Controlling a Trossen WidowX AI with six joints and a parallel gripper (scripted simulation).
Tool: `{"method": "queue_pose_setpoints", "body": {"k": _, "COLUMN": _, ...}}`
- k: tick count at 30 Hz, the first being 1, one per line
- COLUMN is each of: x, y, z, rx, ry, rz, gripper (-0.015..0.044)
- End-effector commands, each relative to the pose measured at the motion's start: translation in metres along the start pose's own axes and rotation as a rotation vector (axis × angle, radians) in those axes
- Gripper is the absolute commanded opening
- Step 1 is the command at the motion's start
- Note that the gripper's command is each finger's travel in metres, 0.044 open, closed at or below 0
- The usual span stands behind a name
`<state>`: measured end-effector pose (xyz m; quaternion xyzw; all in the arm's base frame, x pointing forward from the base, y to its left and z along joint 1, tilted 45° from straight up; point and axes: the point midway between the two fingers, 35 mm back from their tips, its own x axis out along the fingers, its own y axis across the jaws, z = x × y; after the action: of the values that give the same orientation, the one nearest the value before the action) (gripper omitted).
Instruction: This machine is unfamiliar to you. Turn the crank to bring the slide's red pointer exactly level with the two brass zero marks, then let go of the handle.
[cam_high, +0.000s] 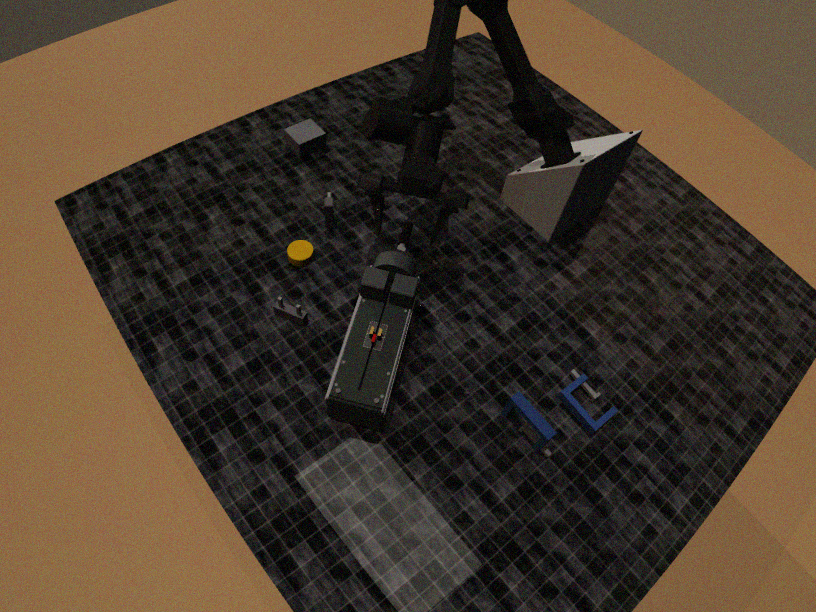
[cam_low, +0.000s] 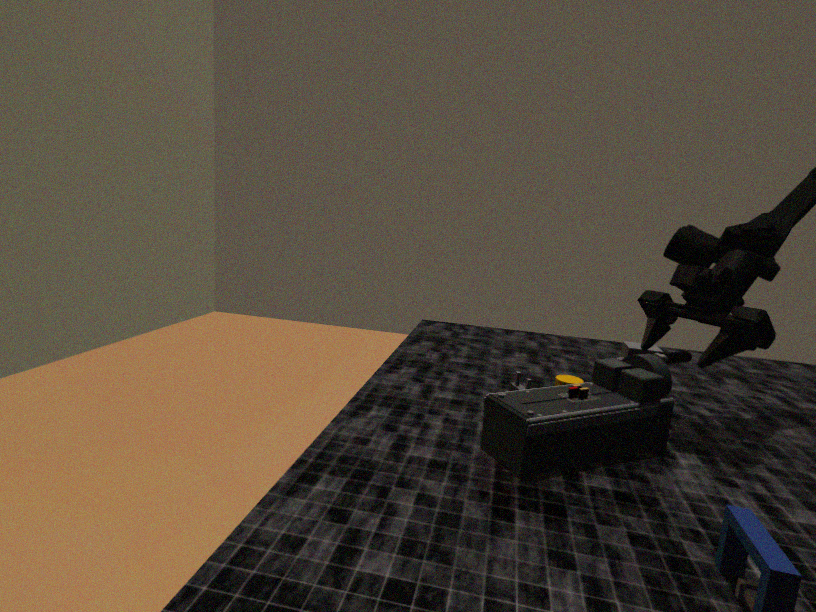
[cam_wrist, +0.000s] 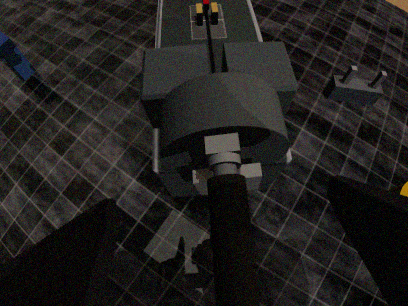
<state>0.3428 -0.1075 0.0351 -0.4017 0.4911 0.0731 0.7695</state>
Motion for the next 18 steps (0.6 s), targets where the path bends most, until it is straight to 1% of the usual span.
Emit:
{"method": "queue_pose_setpoints", "body": {"k": 1, "x": -0.011, "y": -0.001, "z": 0.010, "rx": 0.004, "ry": -0.003, "rz": -0.006, "gripper": 0.0440}}
{"method": "queue_pose_setpoints", "body": {"k": 4, "x": -0.019, "y": -0.001, "z": 0.020, "rx": 0.003, "ry": -0.004, "rz": -0.004, "gripper": 0.0440}}
{"method": "queue_pose_setpoints", "body": {"k": 10, "x": -0.052, "y": 0.001, "z": 0.052, "rx": 0.000, "ry": -0.006, "rz": -0.001, "gripper": 0.0440}}
{"method": "queue_pose_setpoints", "body": {"k": 13, "x": -0.050, "y": 0.000, "z": 0.055, "rx": 0.010, "ry": -0.003, "rz": -0.008, "gripper": 0.0440}}
{"method": "queue_pose_setpoints", "body": {"k": 18, "x": -0.032, "y": -0.002, "z": 0.072, "rx": 0.078, "ry": 0.021, "rz": -0.062, "gripper": 0.0440}}
